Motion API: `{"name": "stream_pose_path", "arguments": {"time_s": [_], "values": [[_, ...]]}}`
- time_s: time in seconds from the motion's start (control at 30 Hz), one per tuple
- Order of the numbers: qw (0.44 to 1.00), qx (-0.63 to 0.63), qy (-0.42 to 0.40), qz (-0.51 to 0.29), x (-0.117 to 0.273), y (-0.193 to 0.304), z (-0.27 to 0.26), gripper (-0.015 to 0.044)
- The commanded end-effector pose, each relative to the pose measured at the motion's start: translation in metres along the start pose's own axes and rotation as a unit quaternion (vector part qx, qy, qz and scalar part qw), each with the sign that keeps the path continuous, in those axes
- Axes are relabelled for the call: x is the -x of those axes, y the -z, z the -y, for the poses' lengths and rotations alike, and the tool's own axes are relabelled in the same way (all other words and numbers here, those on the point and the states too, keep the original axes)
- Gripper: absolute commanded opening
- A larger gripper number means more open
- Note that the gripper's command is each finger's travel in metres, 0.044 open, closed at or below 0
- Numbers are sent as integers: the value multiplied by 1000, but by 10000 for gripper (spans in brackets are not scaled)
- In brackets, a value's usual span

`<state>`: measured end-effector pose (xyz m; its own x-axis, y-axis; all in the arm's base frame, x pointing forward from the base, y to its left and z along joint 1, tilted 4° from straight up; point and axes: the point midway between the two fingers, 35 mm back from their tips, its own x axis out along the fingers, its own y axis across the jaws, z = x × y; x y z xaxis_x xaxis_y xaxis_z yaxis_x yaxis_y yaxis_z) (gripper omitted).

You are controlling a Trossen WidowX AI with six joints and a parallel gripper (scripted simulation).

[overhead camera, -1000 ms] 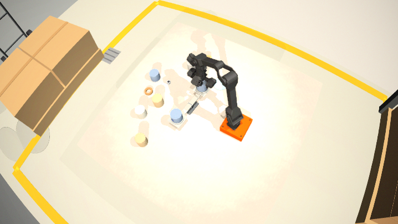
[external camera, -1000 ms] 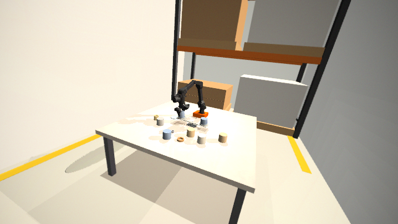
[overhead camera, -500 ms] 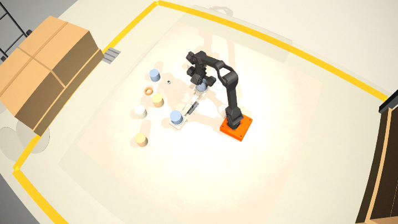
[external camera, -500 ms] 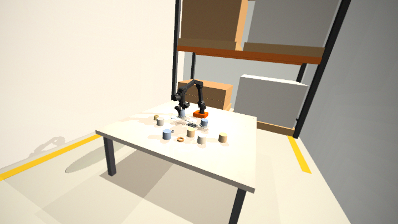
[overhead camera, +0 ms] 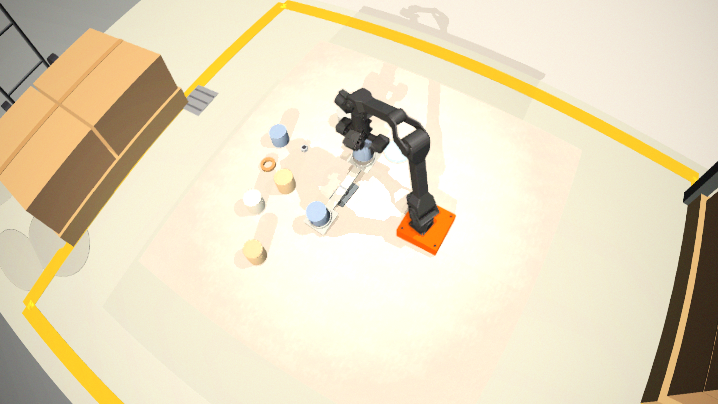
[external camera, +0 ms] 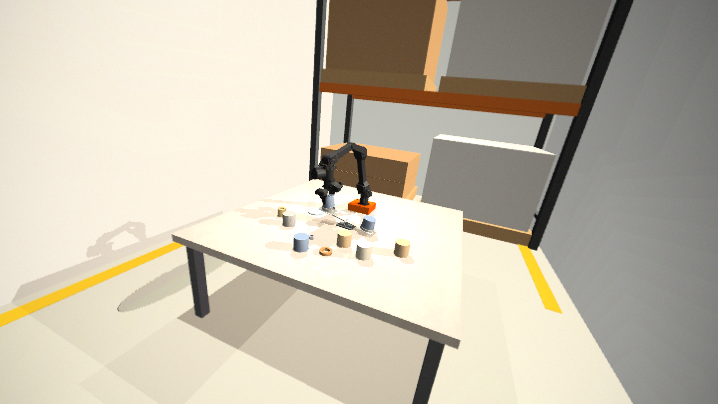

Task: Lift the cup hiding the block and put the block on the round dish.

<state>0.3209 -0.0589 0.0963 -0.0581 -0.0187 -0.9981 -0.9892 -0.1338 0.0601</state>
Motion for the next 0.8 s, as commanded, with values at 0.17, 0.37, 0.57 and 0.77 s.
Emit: {"name": "stream_pose_path", "arguments": {"time_s": [0.17, 0.37, 0.57, 0.77], "values": [[1000, -7, 16, -14, 20, 6, 3, 0], [1000, -7, 16, -14, 28, 6, 2, 0], [1000, -7, 16, -14, 36, 5, 1, 0], [1000, -7, 16, -13, 44, 5, -1, 0]]}}
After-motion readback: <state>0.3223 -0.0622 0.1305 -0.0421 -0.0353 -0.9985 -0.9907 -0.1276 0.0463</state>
